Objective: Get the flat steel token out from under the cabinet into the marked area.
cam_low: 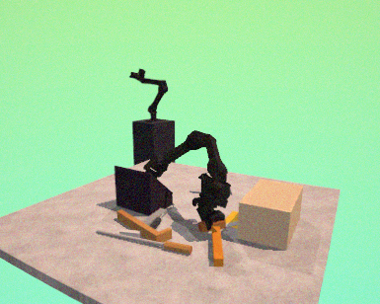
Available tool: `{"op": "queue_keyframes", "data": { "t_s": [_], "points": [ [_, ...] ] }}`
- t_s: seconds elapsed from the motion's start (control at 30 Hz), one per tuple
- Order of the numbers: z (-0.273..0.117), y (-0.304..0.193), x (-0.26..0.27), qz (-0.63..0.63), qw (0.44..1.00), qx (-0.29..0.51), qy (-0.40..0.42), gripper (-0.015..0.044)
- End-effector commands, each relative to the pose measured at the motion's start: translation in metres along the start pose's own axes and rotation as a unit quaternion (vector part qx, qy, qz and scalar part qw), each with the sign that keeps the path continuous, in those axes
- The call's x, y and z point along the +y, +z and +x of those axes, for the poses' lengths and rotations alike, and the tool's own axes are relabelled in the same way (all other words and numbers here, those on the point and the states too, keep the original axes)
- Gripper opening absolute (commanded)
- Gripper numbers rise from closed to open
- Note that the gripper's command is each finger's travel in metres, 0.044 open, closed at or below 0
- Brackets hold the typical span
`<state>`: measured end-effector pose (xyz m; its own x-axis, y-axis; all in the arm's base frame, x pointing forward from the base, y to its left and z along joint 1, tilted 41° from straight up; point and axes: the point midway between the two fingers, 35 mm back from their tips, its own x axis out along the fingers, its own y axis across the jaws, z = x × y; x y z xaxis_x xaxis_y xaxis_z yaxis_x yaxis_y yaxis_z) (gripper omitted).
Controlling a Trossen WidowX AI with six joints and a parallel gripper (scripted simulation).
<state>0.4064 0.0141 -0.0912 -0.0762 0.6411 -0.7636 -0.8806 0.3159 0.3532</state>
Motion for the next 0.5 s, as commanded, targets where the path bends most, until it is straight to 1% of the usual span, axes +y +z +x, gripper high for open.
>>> {"op": "queue_keyframes", "data": {
  "t_s": [0.0, 0.47],
  "points": [
    [0.0008, 0.0025, 0.0053, 0.0, 1.0, -0.004, 0.002, 0.0],
    [0.0013, -0.0018, 0.012, 0.0, 1.0, -0.004, 0.002, 0.0]
  ]
}}
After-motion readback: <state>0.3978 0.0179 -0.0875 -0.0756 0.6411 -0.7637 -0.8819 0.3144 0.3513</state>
